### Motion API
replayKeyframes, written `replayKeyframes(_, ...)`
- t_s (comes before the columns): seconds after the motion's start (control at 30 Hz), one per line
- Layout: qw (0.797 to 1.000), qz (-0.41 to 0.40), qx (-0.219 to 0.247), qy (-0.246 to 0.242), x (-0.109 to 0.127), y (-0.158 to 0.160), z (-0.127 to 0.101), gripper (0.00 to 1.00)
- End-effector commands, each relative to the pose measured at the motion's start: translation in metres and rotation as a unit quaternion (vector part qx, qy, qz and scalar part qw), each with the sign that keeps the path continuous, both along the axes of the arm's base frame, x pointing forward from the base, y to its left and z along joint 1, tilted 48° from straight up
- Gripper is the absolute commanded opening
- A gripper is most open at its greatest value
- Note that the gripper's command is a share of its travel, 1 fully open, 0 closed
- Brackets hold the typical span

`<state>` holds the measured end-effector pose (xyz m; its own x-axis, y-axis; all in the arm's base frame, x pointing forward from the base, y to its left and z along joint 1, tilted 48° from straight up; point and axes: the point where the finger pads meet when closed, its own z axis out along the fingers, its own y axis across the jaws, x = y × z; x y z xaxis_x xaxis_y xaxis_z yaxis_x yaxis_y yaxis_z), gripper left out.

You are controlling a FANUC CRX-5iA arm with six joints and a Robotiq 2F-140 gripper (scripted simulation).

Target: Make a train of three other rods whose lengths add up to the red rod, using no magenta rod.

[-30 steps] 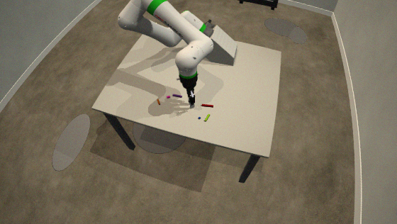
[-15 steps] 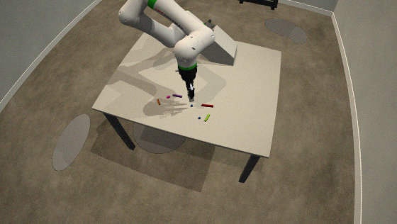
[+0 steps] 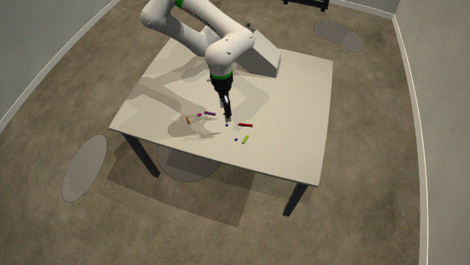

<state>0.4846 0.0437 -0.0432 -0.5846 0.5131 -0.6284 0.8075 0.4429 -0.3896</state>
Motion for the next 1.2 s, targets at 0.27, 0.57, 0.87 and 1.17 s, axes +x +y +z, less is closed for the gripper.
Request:
replayKeyframes(0.27,1.0,0.0,0.0,0.0,0.0,0.0,0.0,1.0)
replayKeyframes(0.57,1.0,0.007,-0.001,0.007,0.001,0.001,0.0,1.0)
replayKeyframes(0.87,0.989,0.099,-0.011,0.108,0.01,0.007,-0.008,1.0)
replayKeyframes(1.17,0.965,0.177,-0.021,0.193,0.018,0.013,-0.016,1.0)
